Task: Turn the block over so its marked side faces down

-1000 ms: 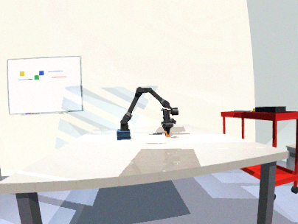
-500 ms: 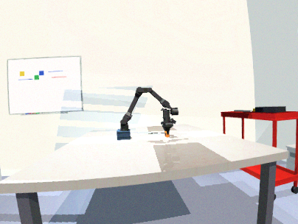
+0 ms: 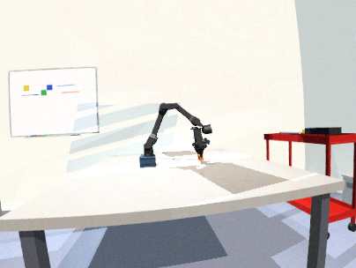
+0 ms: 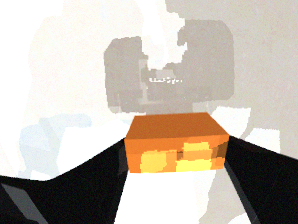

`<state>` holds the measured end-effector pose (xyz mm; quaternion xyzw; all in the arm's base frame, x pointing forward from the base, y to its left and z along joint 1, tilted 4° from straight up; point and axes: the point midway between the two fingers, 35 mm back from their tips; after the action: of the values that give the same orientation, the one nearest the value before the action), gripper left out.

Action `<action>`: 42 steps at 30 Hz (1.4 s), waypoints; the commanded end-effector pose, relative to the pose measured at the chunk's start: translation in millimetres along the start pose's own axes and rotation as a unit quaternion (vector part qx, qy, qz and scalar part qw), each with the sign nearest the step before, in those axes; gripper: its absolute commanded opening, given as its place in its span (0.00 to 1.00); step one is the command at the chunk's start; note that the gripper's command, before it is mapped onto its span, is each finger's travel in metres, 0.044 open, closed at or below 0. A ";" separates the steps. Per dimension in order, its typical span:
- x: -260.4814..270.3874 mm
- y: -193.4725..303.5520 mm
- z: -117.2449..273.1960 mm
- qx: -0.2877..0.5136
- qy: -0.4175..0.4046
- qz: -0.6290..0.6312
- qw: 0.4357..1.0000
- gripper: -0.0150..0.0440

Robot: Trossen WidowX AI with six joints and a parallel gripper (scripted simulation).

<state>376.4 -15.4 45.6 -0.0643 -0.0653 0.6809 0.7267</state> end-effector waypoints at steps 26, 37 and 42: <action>-1.3 8.3 -10.1 -0.211 -0.040 0.000 0.977 0.25; -1.5 6.5 -17.7 -0.266 -0.049 0.001 0.963 0.25; -1.9 0.7 -29.7 -0.298 -0.054 0.001 0.953 0.25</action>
<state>381.1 -17.3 25.2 -0.2381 -0.2953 0.6371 0.6710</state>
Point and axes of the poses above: the point midway between the two fingers, 35 mm back from their tips, its own z axis back along the fingers, its own x axis across the jaws, y = z × x, and after that the axes turned 10 degrees about -z, right-handed
